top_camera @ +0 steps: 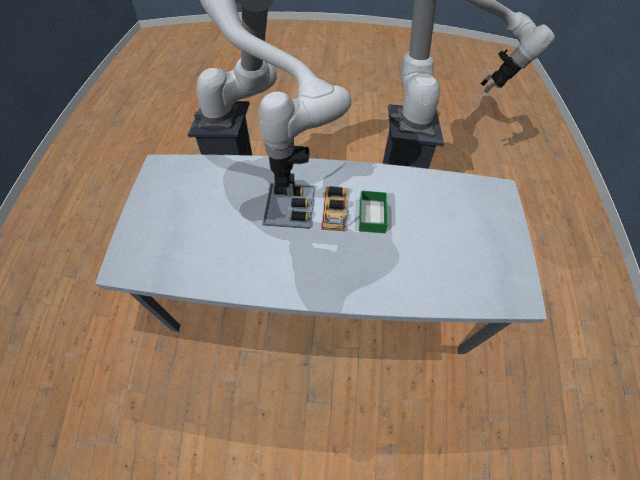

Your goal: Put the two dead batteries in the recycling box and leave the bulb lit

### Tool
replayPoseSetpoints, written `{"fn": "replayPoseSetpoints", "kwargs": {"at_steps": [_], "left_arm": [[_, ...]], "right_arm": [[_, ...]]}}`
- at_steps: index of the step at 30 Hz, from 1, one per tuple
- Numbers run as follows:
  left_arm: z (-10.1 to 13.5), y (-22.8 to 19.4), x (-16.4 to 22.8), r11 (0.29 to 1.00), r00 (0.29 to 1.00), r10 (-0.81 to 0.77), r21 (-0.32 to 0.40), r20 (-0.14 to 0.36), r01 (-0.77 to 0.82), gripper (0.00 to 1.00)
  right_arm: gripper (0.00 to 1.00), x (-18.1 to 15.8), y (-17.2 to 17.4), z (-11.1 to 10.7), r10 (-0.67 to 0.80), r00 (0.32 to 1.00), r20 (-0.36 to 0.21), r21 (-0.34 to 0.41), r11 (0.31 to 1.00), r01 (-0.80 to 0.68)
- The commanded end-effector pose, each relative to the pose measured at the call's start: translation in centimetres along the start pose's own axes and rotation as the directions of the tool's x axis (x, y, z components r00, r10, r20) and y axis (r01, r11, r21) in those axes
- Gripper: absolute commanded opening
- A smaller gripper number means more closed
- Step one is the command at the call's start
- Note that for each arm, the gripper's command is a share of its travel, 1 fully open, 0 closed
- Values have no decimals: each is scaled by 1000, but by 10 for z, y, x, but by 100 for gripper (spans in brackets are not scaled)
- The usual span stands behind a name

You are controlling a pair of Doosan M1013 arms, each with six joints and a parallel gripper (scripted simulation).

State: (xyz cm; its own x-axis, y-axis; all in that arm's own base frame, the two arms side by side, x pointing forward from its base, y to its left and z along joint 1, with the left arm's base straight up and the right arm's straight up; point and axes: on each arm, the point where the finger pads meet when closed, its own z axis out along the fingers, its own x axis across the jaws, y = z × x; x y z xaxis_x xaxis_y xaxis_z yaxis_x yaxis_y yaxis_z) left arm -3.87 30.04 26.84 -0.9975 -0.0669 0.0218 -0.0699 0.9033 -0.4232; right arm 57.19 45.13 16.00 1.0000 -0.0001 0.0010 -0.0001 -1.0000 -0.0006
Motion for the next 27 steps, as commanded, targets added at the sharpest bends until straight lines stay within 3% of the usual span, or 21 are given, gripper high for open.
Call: {"fn": "replayPoseSetpoints", "kwargs": {"at_steps": [1,6,10,27], "left_arm": [[-1,0,0,1000,1000,0,-1,-1,0,100],[-1,0,0,1000,1000,0,-1,-1,0,100],[-1,0,0,1000,1000,0,-1,-1,0,100],[-1,0,0,1000,1000,0,-1,-1,0,100]], "right_arm": [[57,9,-44,-1,1,1000,-1,1,1000,-1],[57,20,-113,-2,1,1000,-1,2,1000,-1],[57,25,-142,-2,1,1000,-1,2,1000,-1],[57,26,-147,-2,1,1000,-1,2,1000,-1]]}}
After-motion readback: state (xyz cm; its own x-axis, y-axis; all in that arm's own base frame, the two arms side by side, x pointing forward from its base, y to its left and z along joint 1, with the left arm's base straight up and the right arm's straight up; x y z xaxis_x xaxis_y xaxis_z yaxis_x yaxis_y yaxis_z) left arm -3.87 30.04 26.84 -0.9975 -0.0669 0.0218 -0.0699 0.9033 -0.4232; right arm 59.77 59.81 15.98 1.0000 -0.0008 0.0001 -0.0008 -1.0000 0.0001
